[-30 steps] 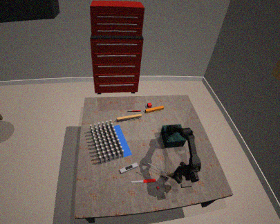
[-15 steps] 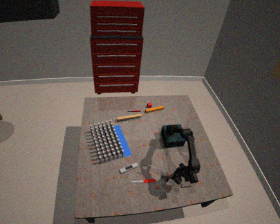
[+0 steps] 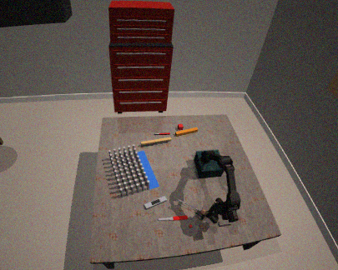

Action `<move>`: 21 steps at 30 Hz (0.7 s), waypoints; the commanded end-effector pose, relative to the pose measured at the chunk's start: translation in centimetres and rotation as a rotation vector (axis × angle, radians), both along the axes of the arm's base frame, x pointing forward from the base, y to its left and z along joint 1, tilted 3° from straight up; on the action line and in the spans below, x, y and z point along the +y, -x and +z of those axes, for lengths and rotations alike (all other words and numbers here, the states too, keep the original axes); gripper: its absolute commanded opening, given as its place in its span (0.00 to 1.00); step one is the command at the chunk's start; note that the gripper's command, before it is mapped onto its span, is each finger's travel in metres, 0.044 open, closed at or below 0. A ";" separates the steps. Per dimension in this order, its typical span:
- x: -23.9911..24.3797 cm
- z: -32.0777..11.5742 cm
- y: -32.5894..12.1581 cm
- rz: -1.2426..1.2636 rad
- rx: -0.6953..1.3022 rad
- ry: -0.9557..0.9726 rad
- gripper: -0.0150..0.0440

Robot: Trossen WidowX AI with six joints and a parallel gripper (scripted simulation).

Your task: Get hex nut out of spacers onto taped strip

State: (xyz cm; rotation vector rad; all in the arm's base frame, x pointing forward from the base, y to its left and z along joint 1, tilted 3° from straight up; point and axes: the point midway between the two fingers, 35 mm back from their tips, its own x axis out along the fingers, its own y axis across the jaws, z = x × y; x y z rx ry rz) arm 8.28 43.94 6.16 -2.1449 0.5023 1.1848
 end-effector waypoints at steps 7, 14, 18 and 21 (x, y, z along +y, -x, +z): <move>0.0 -1.2 -0.1 0.004 -0.006 0.004 0.25; 0.1 -2.1 -0.1 0.004 -0.006 0.004 0.25; 0.1 -2.5 -0.1 0.004 -0.006 0.004 0.25; 0.1 -2.9 -0.1 0.004 -0.006 0.004 0.25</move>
